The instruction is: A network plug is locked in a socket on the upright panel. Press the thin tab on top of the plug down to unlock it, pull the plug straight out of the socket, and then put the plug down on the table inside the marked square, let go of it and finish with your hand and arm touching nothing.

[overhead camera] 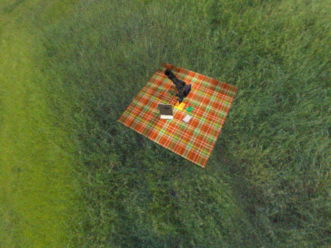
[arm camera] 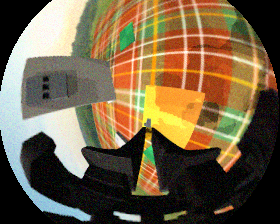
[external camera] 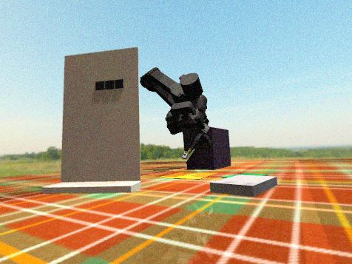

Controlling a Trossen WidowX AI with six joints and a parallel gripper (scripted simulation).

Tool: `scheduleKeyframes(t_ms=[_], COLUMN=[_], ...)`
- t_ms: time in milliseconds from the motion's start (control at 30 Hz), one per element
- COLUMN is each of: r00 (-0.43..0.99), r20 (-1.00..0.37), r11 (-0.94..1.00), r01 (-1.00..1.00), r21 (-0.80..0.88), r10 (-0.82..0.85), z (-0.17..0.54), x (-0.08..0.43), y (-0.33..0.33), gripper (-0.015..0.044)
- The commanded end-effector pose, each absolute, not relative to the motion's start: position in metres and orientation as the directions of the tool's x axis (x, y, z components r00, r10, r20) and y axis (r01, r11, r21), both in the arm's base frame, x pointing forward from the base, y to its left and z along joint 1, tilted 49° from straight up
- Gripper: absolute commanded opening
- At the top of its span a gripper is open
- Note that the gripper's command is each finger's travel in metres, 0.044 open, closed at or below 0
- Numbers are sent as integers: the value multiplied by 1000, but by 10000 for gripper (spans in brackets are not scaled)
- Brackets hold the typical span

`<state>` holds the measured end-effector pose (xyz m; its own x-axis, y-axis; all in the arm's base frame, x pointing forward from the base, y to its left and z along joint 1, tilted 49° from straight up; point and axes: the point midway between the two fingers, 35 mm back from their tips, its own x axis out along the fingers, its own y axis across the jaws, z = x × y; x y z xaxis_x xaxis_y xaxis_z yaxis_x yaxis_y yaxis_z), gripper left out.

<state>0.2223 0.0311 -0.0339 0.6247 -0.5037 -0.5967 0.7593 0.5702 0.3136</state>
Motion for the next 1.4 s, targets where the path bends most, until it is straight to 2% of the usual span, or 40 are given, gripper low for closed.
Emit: scheduleKeyframes(t_ms=[0,1367], r00=[623,625], r20=[-600,-596], r11=[571,573], r01=[760,758], r21=[310,311], r10=[-502,-504], z=[-37,-56], x=[223,223], y=[28,4], gripper=[0,0])
